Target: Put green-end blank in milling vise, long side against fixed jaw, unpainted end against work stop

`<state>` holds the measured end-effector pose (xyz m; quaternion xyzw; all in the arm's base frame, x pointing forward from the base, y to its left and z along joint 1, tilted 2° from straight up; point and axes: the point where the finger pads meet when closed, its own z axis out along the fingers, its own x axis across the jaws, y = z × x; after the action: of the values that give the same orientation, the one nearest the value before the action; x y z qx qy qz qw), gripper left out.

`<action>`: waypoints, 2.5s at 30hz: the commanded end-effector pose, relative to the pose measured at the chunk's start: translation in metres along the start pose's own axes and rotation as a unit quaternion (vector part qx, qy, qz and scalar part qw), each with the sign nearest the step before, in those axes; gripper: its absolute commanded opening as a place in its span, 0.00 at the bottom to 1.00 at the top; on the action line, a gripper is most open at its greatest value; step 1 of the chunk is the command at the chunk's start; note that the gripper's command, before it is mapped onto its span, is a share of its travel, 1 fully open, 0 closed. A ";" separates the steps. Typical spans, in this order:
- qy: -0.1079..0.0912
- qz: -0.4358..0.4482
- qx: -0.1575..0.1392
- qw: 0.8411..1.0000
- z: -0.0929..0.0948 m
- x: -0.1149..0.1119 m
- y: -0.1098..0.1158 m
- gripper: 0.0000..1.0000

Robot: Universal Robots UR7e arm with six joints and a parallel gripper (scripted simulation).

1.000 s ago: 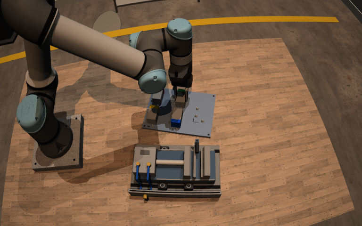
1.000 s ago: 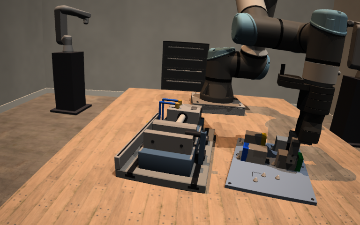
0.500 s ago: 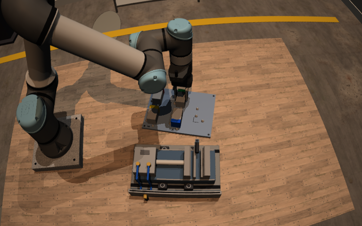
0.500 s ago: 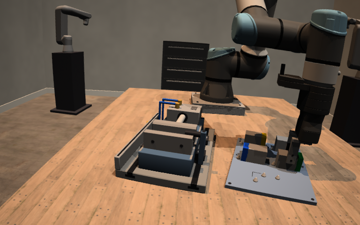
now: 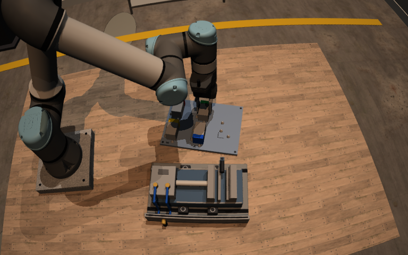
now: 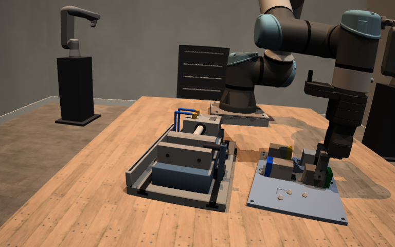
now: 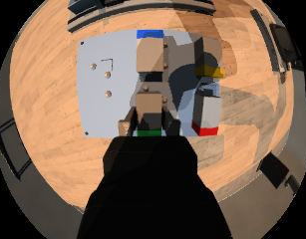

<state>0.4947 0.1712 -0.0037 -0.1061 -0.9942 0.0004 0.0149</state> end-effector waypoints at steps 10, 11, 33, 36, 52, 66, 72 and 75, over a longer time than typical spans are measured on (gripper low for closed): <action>-0.001 0.000 0.000 1.000 -0.013 0.000 0.000 0.00; -0.001 0.000 0.000 1.000 -0.019 0.000 0.000 0.00; -0.001 0.000 0.000 1.000 -0.060 0.000 0.000 0.00; -0.001 0.000 0.000 1.000 -0.060 0.000 0.000 0.00; -0.001 0.000 0.000 1.000 -0.089 0.000 0.000 0.00; -0.001 0.000 0.000 1.000 -0.133 0.000 0.000 0.00; -0.001 0.000 0.000 1.000 -0.133 0.000 0.000 0.00; -0.001 0.000 0.000 1.000 -0.133 0.000 0.000 0.00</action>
<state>0.4986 0.1709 0.1261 -0.1061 -0.9943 0.0003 0.0145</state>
